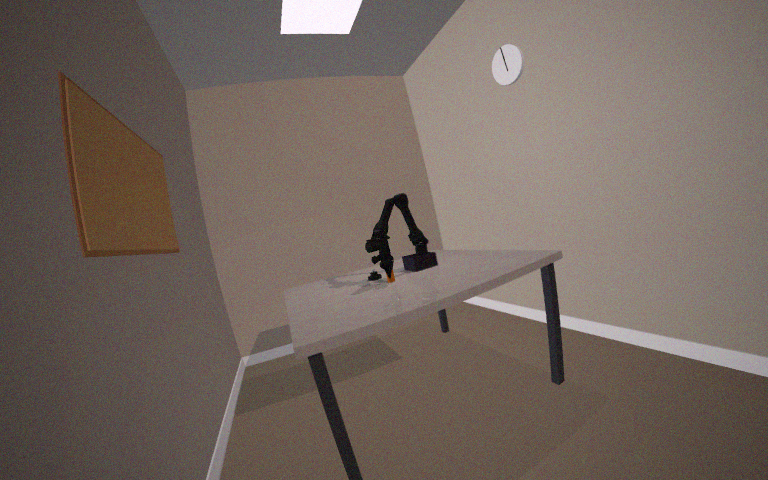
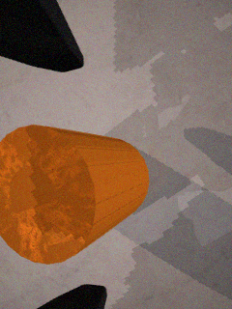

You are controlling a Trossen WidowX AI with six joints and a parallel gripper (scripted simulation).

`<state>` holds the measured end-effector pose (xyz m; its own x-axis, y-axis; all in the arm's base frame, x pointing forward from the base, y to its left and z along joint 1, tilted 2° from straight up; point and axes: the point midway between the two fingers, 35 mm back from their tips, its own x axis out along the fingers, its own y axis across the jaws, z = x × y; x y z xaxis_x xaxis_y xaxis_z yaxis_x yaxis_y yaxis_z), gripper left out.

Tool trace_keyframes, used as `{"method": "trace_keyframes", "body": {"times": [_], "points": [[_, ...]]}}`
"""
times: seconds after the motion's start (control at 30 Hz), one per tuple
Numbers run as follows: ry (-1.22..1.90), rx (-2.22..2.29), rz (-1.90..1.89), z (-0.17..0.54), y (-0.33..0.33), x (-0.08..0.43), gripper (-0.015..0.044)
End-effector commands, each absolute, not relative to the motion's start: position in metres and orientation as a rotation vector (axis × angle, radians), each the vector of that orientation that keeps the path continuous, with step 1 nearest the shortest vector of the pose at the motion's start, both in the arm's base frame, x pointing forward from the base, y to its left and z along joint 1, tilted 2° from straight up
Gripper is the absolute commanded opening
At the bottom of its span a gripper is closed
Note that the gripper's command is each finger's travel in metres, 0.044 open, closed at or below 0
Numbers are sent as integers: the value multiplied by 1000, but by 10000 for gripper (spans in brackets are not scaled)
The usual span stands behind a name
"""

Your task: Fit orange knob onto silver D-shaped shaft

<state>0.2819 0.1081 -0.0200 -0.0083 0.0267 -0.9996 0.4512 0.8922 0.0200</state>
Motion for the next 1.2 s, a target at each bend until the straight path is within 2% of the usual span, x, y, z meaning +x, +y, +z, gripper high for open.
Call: {"method": "trace_keyframes", "body": {"times": [0.0,0.33,0.7,0.87,1.03,1.17], "points": [[1551,388,-355,-28,108,281,440],[1551,389,-355,-41,107,280,440],[1551,389,-355,-41,107,280,151],[1551,389,-355,-41,107,280,118],[1551,389,-355,-34,108,282,0],[1550,389,-355,-23,109,284,0]]}}
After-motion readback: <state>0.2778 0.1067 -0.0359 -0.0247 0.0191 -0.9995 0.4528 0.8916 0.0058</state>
